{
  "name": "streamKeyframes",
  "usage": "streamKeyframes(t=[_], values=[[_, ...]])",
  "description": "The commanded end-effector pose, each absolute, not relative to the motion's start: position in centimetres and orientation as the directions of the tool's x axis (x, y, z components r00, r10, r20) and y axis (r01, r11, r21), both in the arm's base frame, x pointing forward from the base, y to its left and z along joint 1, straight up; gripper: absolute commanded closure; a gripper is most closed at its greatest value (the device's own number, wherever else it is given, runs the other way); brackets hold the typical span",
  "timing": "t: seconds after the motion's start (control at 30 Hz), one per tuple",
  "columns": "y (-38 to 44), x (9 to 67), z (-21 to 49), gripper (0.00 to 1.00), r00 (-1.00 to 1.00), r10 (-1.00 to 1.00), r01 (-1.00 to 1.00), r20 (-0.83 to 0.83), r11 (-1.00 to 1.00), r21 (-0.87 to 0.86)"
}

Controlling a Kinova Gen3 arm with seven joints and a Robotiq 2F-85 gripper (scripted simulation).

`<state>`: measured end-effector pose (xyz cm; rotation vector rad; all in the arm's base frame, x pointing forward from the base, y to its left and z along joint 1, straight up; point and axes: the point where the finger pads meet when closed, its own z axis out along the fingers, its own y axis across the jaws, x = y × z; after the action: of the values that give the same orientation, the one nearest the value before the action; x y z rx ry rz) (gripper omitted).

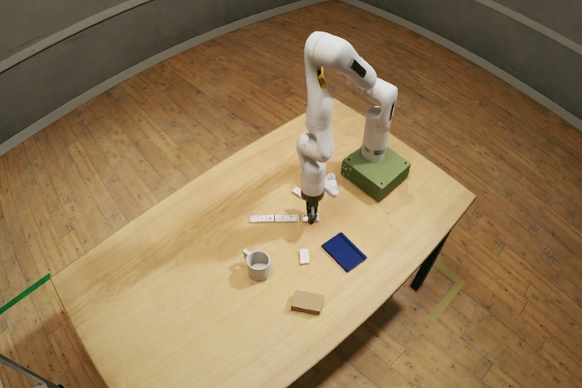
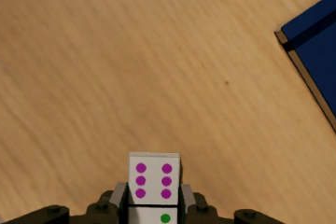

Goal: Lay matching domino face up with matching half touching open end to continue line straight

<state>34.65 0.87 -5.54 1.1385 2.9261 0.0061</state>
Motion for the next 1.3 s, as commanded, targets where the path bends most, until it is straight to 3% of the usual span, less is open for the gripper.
streamKeyframes(t=[0.0, 1.27], values=[[0.87, 34.69, -5.49, 0.69, -0.737, 0.676, 0.676, -0.001, 0.737, 0.005], [0.12, 35.48, -5.49, 0.69, -0.737, 0.676, 0.676, -0.001, 0.737, 0.005]])
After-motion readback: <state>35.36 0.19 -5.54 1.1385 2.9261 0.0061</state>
